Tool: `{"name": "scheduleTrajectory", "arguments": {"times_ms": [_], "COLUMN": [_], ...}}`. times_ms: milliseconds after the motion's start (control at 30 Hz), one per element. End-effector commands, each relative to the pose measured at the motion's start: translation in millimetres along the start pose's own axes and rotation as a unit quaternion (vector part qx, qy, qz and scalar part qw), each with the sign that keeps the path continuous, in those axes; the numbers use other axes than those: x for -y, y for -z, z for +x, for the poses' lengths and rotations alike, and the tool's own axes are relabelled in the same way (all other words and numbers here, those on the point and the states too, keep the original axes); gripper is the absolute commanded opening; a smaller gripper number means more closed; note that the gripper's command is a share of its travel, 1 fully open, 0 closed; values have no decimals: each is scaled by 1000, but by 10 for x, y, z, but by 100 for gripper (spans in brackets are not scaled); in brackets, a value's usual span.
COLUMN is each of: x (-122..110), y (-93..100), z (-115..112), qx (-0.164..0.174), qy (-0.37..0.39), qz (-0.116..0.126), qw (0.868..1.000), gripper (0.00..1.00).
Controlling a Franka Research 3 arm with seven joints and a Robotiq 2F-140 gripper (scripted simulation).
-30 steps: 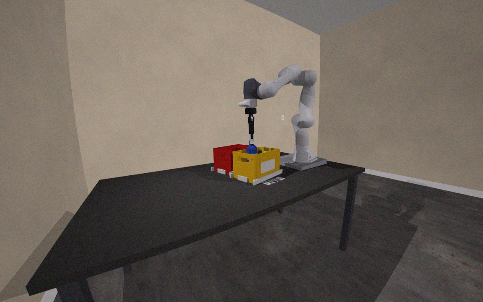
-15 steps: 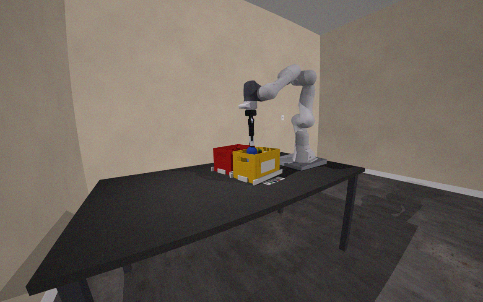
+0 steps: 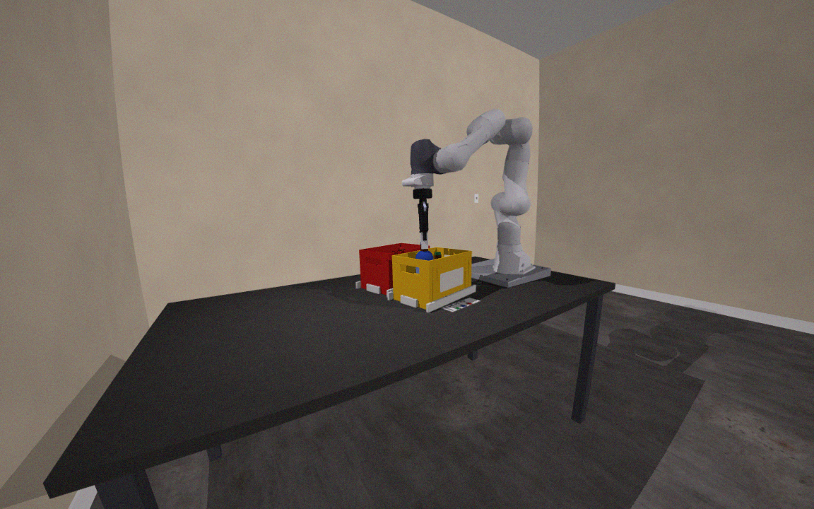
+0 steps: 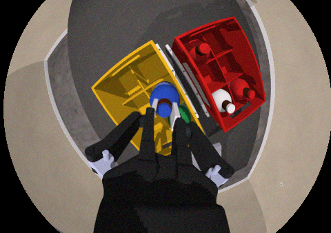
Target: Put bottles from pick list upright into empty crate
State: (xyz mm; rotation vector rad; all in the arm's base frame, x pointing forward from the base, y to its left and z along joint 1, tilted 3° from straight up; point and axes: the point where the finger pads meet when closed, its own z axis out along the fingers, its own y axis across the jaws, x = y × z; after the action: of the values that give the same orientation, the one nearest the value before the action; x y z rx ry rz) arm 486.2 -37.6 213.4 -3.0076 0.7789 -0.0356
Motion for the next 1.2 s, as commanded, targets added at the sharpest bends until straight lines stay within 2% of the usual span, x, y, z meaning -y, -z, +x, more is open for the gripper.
{"name": "scheduleTrajectory", "arguments": {"times_ms": [0, 833, 1167], "x": [17, 19, 19], "y": [6, -224, -224], "z": [56, 61, 59], "qx": [-9, -9, -9], "qy": [-2, -2, -2], "qz": [2, 2, 2], "qw": [1000, 1000, 1000], "gripper": [0, 0, 0]}}
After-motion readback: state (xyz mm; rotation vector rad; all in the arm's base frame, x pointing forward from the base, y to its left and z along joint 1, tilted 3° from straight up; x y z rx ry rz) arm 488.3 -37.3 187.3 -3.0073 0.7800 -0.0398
